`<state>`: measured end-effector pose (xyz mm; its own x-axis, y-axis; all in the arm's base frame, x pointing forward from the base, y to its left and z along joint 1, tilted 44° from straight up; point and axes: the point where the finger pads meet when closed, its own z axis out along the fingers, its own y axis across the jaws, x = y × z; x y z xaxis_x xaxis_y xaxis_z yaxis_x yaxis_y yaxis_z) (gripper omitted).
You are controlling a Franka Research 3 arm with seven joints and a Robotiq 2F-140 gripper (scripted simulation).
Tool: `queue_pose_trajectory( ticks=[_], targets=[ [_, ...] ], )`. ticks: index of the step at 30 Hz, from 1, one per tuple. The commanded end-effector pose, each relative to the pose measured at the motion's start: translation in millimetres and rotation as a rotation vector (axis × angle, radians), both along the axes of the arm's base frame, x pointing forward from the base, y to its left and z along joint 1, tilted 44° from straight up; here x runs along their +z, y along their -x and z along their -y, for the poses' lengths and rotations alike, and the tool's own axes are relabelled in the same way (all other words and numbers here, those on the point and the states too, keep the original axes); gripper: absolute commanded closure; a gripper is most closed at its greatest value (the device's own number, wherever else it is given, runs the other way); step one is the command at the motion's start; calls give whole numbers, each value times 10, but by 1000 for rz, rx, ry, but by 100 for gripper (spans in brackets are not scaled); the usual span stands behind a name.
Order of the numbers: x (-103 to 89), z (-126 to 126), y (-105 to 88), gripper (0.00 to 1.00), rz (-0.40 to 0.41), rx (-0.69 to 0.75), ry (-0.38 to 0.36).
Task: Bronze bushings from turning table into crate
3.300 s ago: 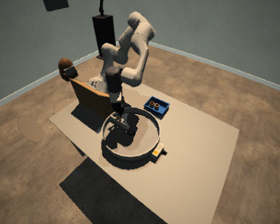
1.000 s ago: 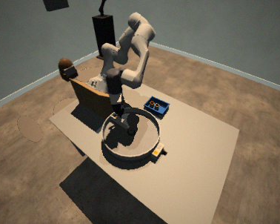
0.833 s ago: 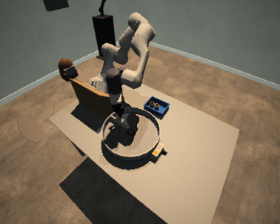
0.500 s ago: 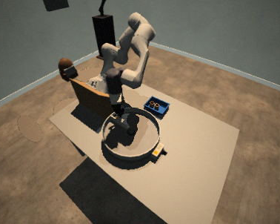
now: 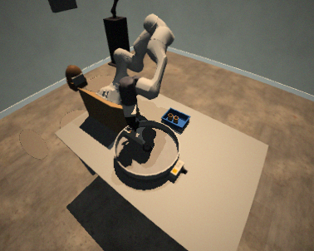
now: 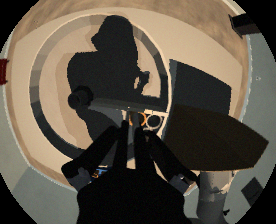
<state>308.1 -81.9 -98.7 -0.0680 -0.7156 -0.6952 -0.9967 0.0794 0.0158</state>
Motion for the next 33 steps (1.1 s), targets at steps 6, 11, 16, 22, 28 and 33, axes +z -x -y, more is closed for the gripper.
queue_pose_trajectory(
  ticks=[6, 11, 16, 22, 28, 33],
  targets=[
    [126, 121, 20, 100, 0, 1, 0],
    [291, 280, 30, 100, 0, 1, 0],
    [391, 377, 36, 100, 0, 1, 0],
    [527, 507, 44, 100, 0, 1, 0],
    [549, 529, 45, 100, 0, 1, 0],
    [549, 529, 45, 100, 0, 1, 0]
  ],
)
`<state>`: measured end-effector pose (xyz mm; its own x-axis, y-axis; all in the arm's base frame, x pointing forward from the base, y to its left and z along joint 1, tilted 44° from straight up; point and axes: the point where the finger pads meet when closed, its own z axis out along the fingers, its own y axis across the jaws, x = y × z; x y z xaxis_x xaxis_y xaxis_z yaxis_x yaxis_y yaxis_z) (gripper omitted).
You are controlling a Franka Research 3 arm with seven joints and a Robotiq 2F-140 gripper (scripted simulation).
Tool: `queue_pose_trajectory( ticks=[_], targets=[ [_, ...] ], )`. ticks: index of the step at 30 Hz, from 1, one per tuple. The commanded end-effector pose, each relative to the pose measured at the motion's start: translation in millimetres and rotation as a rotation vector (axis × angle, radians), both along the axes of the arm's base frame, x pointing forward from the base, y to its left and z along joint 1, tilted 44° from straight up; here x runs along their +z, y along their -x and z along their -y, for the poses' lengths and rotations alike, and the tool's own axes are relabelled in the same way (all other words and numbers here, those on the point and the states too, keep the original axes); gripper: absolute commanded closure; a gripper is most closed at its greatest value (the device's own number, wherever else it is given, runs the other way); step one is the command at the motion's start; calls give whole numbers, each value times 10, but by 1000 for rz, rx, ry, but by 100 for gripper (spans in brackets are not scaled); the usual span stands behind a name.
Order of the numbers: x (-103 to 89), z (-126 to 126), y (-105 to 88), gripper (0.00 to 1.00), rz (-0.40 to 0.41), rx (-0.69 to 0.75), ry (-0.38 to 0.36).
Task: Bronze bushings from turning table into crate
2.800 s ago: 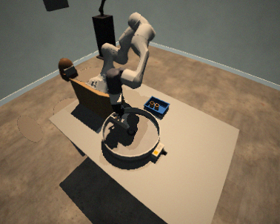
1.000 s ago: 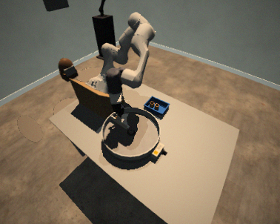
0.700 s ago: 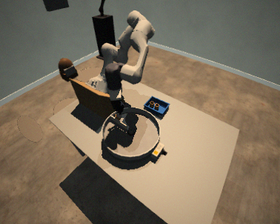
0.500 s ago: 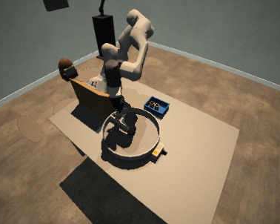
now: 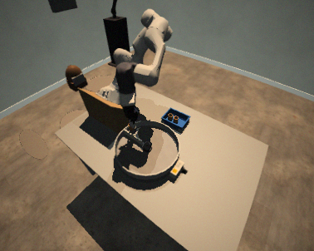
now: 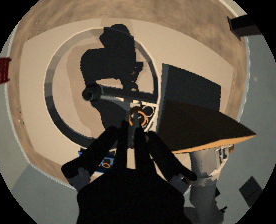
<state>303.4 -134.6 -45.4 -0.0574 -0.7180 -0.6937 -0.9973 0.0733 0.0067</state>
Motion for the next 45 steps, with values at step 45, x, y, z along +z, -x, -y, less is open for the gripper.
queue_pose_trajectory(
  ticks=[45],
  targets=[
    [187, -167, -161, 100, -9, -5, -3]
  ],
)
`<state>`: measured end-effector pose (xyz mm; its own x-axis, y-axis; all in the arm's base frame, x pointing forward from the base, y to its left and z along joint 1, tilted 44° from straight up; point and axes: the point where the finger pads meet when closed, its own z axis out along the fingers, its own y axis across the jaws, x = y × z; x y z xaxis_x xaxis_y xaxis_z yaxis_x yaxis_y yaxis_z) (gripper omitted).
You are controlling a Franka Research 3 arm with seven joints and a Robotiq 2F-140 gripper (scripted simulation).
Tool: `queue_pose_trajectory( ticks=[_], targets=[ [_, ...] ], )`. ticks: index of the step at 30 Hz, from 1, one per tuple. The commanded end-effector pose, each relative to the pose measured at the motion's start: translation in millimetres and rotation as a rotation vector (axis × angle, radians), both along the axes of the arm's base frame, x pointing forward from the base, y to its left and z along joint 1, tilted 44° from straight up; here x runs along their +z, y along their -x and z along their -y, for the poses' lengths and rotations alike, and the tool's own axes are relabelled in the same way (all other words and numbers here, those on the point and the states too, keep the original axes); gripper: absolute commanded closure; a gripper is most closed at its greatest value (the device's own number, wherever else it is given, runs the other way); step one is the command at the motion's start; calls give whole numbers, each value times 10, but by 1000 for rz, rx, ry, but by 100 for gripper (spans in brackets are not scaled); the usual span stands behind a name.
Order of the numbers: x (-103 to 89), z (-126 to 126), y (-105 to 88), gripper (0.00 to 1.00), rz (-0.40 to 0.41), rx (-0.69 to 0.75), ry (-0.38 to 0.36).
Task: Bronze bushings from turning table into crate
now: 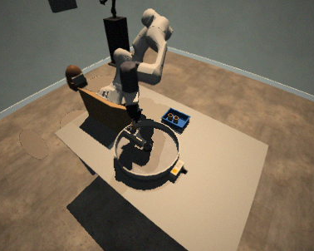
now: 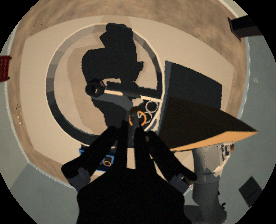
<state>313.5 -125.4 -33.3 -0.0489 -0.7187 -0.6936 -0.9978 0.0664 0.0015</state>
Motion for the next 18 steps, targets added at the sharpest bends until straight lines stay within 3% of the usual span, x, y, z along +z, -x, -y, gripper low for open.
queue_pose_trajectory(
  ticks=[1, 8, 18],
  targets=[
    [99, -106, -89, 100, -14, -12, -4],
    [299, -302, -275, 100, -14, -12, -4],
    [919, -909, -849, 100, -14, -12, -4]
  ],
)
